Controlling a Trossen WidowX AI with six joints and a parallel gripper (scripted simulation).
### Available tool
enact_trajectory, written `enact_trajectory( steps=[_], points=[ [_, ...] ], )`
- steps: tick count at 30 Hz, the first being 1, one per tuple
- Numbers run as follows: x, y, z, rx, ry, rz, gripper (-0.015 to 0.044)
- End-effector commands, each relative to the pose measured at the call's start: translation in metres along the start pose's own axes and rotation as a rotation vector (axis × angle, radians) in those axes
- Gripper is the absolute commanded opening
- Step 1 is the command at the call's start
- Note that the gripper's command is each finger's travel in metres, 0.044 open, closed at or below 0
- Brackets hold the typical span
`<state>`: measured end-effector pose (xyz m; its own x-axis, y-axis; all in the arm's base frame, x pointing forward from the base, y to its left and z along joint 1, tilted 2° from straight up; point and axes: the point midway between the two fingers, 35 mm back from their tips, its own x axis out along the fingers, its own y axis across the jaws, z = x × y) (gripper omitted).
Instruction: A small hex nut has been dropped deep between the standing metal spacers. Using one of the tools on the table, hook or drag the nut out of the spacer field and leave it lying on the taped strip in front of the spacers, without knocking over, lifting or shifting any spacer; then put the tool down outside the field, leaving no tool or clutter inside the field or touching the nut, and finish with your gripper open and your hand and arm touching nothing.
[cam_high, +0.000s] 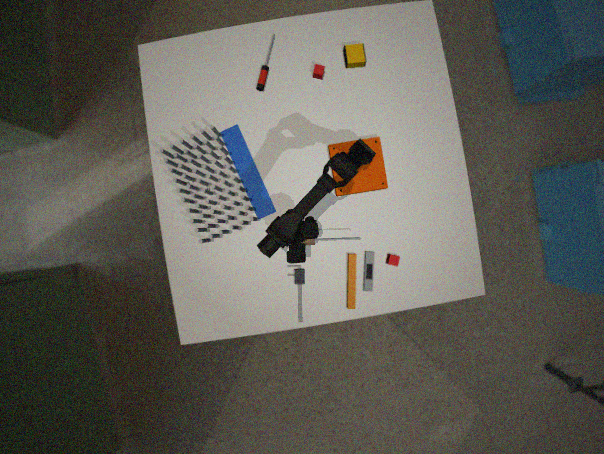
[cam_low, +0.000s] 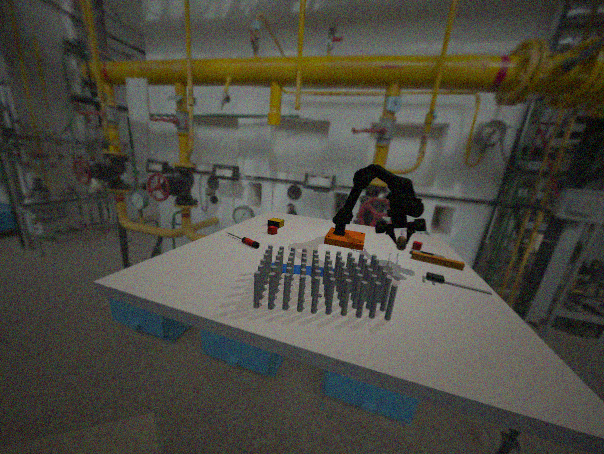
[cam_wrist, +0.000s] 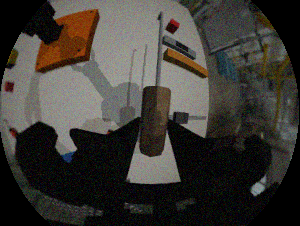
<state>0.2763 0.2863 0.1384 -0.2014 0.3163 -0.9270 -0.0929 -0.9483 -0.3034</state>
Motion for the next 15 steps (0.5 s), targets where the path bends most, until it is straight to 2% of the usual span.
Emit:
enact_trajectory(
  steps=[1,8,15],
  points=[
    [-0.028,-0.007,0.01,-0.006,0.012,-0.011,0.0],
    [-0.06,-0.01,0.026,-0.005,0.012,-0.01,0.0],
    [-0.062,-0.008,0.024,0.016,0.018,-0.011,0.0]
  ],
)
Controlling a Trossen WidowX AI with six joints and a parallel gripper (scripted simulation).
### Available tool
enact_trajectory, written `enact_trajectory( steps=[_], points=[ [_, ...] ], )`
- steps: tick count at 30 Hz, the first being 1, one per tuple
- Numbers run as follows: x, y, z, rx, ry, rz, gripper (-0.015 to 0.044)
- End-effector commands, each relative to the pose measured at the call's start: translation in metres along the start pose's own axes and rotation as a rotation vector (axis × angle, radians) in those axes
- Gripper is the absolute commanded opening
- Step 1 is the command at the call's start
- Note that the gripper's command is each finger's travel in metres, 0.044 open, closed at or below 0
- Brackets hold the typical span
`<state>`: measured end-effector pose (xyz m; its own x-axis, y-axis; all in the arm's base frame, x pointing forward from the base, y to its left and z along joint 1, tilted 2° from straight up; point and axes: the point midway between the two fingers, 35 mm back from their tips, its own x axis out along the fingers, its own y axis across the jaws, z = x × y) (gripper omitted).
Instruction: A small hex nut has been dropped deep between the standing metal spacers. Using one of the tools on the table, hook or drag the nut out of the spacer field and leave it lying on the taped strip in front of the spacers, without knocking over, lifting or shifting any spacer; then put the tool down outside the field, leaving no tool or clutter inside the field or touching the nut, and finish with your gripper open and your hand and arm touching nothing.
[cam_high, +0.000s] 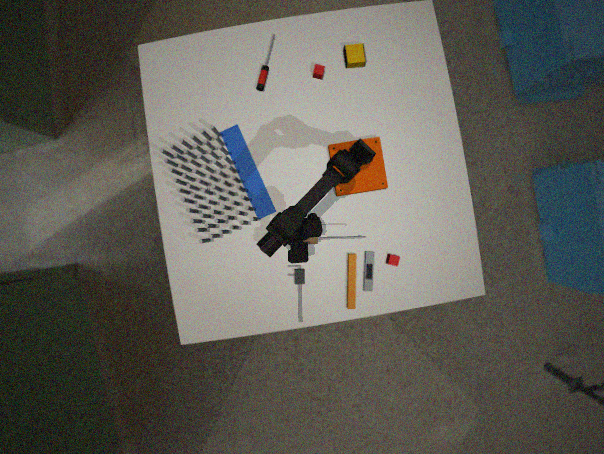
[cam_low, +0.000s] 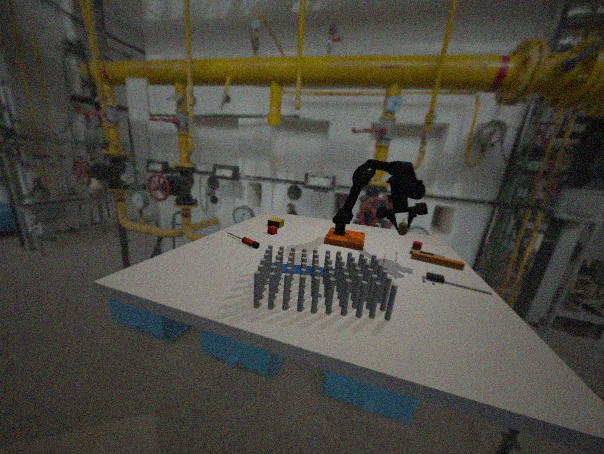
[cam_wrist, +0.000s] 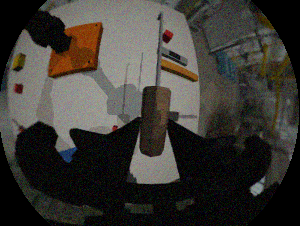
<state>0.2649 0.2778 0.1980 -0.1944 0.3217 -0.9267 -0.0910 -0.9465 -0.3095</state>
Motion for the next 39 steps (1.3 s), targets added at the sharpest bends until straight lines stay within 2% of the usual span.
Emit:
enact_trajectory(
  steps=[1,20,39],
  points=[
    [-0.008,0.004,-0.001,0.045,0.02,-0.006,0.0],
    [-0.047,0.076,-0.032,0.642,0.207,-0.053,0.0],
    [-0.078,0.154,-0.042,1.245,0.388,-0.165,0.0]
  ],
)
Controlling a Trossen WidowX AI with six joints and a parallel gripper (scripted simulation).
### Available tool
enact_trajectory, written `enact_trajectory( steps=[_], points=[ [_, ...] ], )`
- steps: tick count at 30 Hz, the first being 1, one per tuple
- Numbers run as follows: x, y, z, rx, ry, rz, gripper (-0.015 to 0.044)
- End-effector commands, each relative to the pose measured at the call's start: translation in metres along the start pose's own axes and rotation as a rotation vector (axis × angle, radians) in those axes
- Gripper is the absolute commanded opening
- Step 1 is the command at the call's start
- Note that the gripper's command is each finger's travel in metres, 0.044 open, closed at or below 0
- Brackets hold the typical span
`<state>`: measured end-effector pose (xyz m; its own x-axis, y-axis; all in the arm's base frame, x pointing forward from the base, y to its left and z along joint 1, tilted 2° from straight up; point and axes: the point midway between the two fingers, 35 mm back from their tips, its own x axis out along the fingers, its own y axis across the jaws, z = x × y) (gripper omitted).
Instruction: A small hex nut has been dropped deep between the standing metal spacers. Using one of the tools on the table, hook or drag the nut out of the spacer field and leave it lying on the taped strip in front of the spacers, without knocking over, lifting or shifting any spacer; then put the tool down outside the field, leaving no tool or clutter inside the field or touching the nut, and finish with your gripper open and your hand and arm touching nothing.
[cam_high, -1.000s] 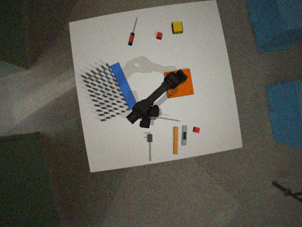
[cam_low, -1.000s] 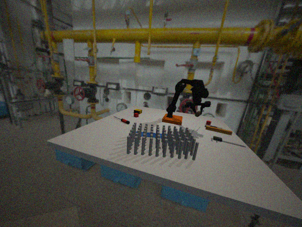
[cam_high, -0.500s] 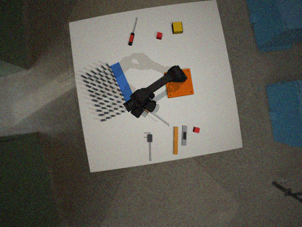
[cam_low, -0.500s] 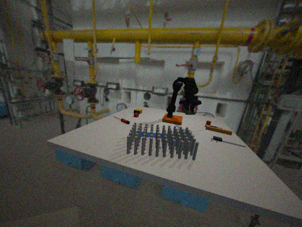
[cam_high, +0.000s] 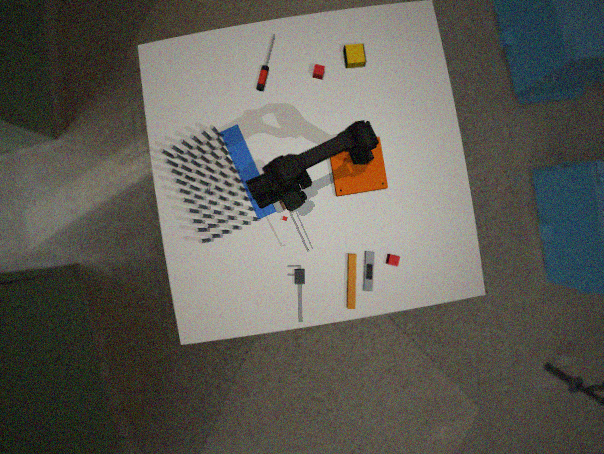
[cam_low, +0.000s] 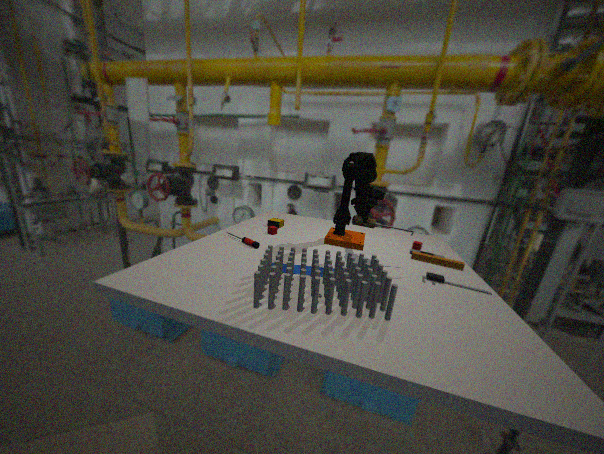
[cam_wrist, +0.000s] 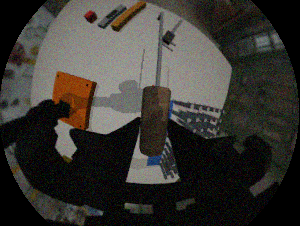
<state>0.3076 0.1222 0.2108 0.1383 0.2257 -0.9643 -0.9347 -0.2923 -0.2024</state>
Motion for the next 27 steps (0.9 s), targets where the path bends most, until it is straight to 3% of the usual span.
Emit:
enact_trajectory(
  steps=[1,27],
  points=[
    [-0.008,0.006,-0.018,0.149,0.037,-0.04,0.0],
    [-0.03,0.059,-0.11,0.995,0.196,-0.26,0.0]
  ],
)
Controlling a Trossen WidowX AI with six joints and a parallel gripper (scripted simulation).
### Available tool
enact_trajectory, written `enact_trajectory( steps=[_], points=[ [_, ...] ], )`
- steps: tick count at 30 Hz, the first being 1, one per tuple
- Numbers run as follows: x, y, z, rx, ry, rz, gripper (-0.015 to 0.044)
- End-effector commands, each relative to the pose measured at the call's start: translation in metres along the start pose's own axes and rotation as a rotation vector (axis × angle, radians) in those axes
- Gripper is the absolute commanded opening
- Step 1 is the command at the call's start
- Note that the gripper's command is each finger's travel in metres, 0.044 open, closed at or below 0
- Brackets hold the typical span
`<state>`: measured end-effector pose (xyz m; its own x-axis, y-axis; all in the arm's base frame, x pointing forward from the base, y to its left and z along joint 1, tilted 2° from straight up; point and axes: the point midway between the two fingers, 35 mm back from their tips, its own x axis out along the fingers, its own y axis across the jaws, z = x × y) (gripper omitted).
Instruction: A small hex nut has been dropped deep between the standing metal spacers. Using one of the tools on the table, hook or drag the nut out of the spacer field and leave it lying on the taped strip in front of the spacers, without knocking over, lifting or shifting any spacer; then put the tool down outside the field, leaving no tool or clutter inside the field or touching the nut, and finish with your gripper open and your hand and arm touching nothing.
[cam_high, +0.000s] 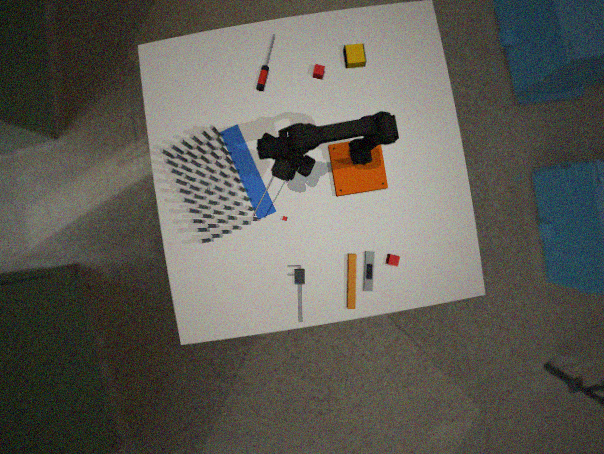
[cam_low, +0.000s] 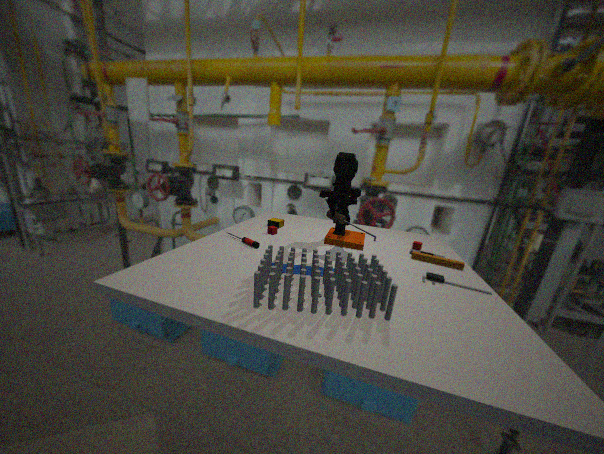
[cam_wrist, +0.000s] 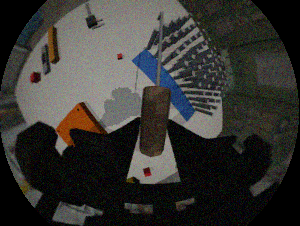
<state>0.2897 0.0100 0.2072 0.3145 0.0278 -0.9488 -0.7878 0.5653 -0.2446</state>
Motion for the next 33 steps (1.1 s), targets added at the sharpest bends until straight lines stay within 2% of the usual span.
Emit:
enact_trajectory(
  steps=[1,16,26,33],
  points=[
    [-0.004,-0.005,-0.018,0.153,0.015,-0.054,0.0],
    [-0.007,-0.01,-0.075,0.624,0.056,-0.198,0.0],
    [-0.004,-0.01,-0.076,0.63,0.056,-0.2,0.0],
    [0.026,-0.012,-0.077,0.631,0.056,-0.201,0.0]
  ],
)
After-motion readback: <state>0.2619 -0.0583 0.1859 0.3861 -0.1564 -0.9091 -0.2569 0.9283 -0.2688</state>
